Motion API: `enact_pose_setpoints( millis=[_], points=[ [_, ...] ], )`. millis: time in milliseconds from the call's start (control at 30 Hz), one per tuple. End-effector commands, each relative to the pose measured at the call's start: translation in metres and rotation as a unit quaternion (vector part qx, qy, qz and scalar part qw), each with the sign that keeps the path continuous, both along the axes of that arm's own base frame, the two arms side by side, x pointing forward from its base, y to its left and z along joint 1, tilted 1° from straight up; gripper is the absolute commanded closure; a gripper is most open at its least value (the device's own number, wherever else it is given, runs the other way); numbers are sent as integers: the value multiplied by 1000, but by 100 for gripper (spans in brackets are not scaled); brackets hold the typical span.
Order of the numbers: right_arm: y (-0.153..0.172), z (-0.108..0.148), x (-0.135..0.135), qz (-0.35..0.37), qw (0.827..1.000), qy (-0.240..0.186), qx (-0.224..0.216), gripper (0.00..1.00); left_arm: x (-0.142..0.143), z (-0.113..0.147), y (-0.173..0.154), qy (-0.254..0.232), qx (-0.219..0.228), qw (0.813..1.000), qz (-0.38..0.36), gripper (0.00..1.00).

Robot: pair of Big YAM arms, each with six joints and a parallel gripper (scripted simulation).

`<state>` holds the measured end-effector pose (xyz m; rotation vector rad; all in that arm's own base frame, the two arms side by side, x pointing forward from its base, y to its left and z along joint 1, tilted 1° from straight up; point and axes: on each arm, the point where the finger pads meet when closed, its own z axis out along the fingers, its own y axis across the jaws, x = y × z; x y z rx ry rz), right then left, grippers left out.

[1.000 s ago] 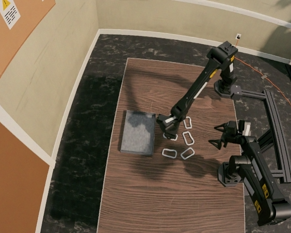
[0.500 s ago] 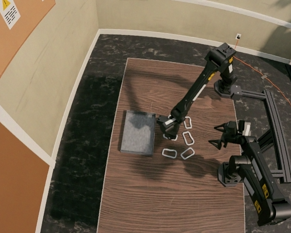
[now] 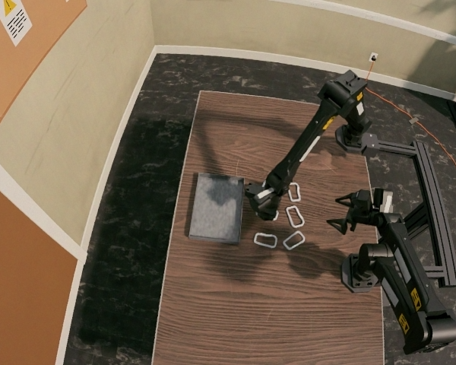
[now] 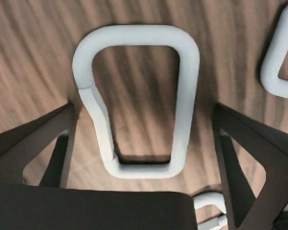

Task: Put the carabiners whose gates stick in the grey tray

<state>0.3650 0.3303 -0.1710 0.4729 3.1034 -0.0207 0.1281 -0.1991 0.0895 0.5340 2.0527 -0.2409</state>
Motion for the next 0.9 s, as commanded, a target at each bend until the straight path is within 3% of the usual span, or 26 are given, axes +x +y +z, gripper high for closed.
enact_pose_setpoints(
  millis=[0, 167, 267, 633, 867],
  points=[
    [14, 3, 11, -2, 1000, -12, 10, 21, -2, 19, -12, 1, -23, 1000, 1, 0],
    [14, 3, 11, -2, 1000, -12, 10, 21, -2, 19, -12, 1, -23, 1000, 1, 0],
    [8, 6, 8, 0, 1000, -9, 8, 55, -2, 19, -12, 1, -23, 1000, 1, 0],
    [12, 14, 10, -2, 1000, -17, 16, 56, -2, 19, -12, 1, -23, 1000, 1, 0],
    [5, 6, 5, 0, 1000, -9, 8, 56, -2, 19, -12, 1, -23, 1000, 1, 0]
  ],
)
